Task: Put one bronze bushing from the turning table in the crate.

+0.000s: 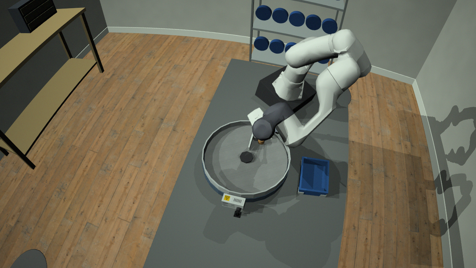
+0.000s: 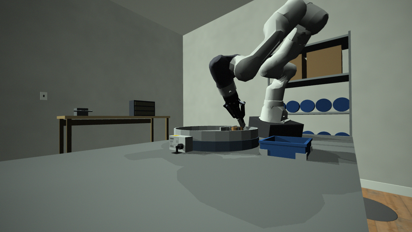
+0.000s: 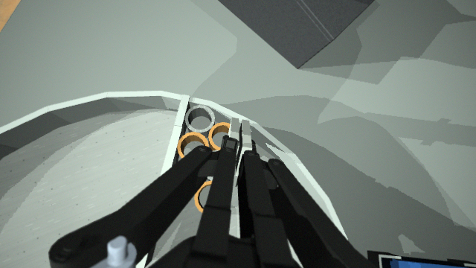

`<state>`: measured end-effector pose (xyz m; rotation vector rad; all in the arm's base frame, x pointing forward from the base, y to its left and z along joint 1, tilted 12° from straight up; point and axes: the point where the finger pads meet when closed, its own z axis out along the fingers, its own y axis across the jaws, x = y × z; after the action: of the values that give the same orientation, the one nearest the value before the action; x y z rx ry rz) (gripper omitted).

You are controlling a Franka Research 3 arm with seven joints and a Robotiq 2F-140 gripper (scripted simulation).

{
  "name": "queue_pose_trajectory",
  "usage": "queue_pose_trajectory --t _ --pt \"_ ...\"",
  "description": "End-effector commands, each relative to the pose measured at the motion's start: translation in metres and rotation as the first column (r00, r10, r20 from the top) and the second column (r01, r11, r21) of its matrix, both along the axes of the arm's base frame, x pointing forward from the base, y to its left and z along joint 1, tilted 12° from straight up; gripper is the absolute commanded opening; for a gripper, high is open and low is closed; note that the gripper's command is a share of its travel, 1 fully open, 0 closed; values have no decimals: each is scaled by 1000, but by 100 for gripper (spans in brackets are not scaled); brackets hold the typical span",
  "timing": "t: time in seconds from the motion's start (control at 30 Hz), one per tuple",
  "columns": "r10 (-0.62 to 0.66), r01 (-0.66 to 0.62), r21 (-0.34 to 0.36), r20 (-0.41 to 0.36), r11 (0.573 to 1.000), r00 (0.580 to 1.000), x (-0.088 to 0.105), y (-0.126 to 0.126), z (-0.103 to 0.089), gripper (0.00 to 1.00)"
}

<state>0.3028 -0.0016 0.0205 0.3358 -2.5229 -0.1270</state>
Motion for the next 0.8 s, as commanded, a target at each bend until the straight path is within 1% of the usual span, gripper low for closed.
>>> queue_pose_trajectory --t 0.0,0.23,0.33,0.43,0.6,0.67,0.77 --pt "2 -2 -1 5 1000 1000 2 -1 -1 0" --pt "2 -2 -1 5 1000 1000 2 -1 0 0" --pt "2 -2 -1 5 1000 1000 1 -2 4 0" --pt "2 -2 -1 5 1000 1000 1 -4 14 0" --pt "2 -2 -1 5 1000 1000 -1 -8 37 0" --pt "2 -2 -1 5 1000 1000 -1 -8 37 0" --pt "2 -2 -1 5 1000 1000 -2 -11 48 0"
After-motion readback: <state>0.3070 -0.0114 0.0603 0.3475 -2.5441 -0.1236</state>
